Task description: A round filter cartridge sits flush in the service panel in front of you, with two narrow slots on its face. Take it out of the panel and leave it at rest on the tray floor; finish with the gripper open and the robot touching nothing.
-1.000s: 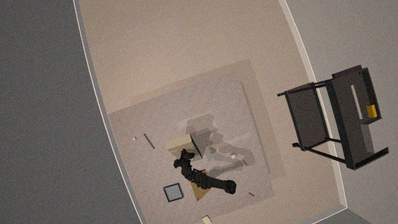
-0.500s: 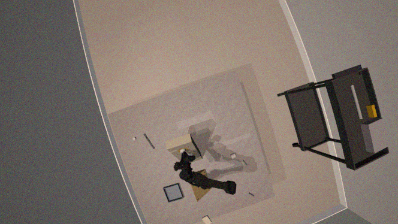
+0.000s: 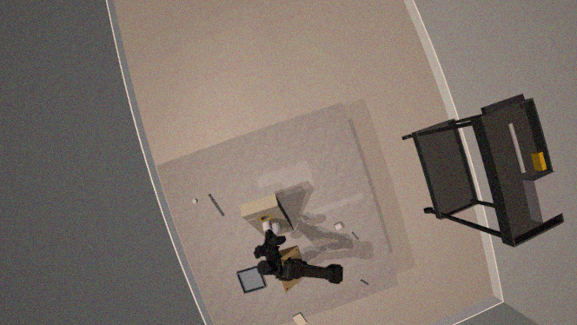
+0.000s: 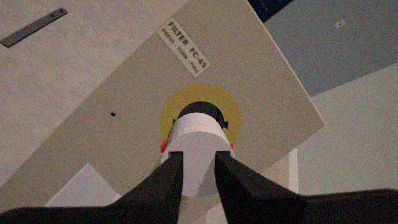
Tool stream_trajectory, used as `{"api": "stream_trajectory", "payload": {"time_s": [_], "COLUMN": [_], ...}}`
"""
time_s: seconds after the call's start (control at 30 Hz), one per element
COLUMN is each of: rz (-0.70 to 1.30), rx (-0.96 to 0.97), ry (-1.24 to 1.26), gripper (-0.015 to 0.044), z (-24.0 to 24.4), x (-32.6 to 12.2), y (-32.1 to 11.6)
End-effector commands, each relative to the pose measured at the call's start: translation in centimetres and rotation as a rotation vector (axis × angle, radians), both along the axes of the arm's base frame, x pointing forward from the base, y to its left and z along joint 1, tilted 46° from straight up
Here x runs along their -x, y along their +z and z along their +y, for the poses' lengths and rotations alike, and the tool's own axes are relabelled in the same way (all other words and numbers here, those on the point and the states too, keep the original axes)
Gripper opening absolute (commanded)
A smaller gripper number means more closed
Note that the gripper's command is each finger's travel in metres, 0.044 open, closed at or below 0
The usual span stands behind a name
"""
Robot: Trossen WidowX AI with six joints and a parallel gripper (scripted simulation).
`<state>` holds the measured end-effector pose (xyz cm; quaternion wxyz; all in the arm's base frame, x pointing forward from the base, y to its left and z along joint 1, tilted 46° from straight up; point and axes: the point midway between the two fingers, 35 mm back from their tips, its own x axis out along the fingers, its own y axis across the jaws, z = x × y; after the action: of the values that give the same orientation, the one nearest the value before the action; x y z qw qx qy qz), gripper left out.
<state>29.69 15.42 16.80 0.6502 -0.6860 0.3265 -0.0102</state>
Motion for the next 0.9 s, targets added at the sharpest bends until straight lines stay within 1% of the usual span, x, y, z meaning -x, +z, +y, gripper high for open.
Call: {"api": "stream_trajectory", "payload": {"time_s": [0.0,0.87], "rz": [-0.016,-0.015], "rx": [-0.011,-0.011], "ry": [-0.002,-0.002], "gripper": [0.0000,0.0000], "z": [0.2,-4.4], "x": [0.1,4.0], "y": [0.5,-4.4]}}
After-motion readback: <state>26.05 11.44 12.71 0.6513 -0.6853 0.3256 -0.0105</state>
